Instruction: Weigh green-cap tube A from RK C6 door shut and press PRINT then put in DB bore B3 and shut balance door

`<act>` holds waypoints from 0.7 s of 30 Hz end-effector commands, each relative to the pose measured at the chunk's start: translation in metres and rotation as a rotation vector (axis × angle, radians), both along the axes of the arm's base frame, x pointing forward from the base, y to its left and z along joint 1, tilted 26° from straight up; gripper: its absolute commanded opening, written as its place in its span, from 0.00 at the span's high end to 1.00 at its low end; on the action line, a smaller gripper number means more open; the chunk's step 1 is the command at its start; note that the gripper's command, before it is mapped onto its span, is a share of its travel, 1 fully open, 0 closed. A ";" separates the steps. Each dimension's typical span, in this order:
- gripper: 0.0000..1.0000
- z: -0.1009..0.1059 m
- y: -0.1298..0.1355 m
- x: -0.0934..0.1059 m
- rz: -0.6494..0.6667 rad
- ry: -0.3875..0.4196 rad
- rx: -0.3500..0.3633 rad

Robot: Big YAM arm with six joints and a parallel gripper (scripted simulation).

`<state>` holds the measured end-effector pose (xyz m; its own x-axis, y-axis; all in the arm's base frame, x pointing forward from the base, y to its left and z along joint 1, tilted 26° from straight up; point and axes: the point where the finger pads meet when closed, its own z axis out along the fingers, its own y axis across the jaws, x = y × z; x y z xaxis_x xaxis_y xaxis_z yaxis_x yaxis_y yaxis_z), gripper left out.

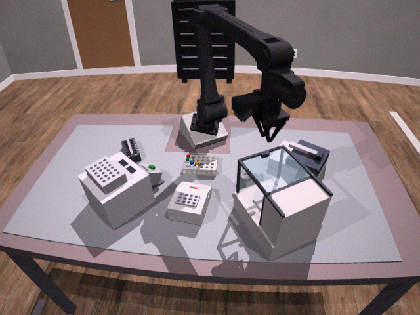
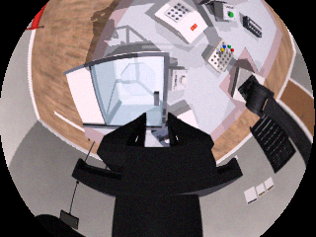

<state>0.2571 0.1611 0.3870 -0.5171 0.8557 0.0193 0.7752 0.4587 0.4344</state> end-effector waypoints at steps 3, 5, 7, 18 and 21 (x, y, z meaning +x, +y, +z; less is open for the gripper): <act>0.70 -0.005 0.007 0.005 -0.009 -0.004 0.008; 0.70 -0.005 0.007 0.005 -0.009 -0.004 0.008; 0.70 -0.009 0.008 0.007 -0.009 -0.001 0.006; 0.70 -0.025 0.013 0.013 -0.009 0.000 0.005; 0.70 -0.029 0.014 0.015 -0.009 0.000 0.005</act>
<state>0.2683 0.1682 0.3621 -0.5099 0.8600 0.0221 0.7784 0.4503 0.4374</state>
